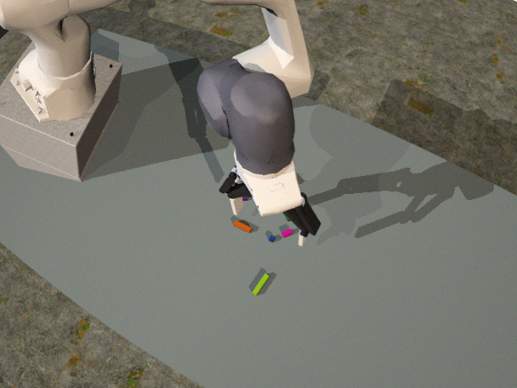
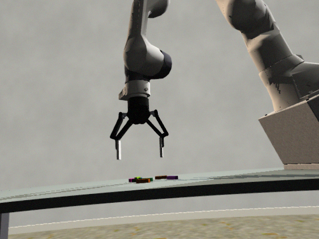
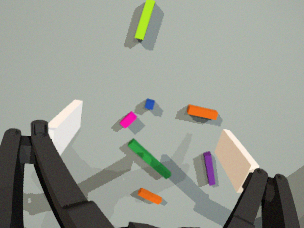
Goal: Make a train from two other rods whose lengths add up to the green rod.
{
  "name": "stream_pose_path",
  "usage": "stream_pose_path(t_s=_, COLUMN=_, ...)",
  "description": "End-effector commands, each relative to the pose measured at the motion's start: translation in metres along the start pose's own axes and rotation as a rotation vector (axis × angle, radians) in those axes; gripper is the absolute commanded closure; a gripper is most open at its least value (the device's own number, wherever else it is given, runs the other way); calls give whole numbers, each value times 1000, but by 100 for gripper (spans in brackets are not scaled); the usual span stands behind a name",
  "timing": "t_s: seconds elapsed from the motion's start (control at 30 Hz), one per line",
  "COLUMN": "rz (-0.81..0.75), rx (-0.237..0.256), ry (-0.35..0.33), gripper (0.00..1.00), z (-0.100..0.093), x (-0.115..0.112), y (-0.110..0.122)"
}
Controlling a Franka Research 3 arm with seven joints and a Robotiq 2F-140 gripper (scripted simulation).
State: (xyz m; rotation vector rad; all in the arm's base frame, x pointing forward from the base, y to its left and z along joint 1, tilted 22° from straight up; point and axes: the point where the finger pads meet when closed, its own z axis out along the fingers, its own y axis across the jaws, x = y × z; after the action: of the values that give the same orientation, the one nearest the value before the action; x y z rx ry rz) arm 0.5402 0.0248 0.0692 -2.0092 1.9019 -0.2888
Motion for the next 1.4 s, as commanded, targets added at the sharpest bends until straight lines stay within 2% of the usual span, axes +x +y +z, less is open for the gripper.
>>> stream_pose_path(t_s=0.0, rz=162, rx=-31, ry=27, gripper=0, z=1, x=3, y=0)
stream_pose_path(t_s=1.17, rz=770, rx=-29, ry=15, gripper=0, z=2, x=30, y=-13)
stream_pose_path(t_s=1.37, rz=783, rx=-29, ry=15, gripper=0, z=2, x=30, y=-13)
